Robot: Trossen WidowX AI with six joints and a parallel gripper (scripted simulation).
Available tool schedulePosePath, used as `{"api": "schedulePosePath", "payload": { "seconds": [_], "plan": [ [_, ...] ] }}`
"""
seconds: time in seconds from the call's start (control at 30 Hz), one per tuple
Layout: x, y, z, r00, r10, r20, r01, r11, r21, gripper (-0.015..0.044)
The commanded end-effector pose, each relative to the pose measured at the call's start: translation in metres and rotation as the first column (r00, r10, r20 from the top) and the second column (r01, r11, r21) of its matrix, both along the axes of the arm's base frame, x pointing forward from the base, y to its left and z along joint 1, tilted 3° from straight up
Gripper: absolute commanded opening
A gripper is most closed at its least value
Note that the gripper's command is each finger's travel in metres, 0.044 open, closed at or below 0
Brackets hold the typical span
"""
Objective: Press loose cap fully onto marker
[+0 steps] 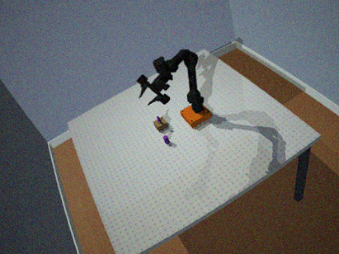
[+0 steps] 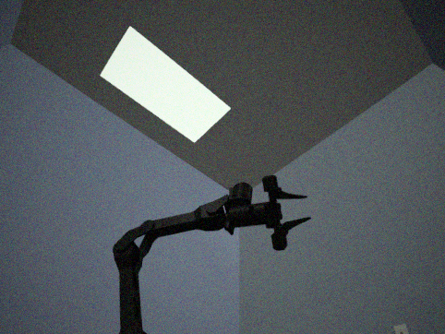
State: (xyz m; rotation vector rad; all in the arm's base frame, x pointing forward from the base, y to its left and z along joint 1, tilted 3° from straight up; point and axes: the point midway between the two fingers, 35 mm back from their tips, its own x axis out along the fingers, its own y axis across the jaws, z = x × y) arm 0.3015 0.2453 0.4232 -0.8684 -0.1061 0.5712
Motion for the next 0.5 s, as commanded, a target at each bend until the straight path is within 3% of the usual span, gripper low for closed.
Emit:
{"api": "schedulePosePath", "payload": {
  "seconds": [0.0, 0.27, 0.47],
  "plan": [
    [0.023, -0.008, -0.068, 0.978, -0.055, -0.199, 0.03, 0.992, -0.123, 0.0242],
    [0.039, -0.05, -0.189, 0.795, -0.236, -0.558, 0.053, 0.944, -0.325, 0.0242],
    [0.019, -0.091, -0.273, 0.482, -0.408, -0.775, 0.018, 0.889, -0.457, 0.0242]
  ]
}}
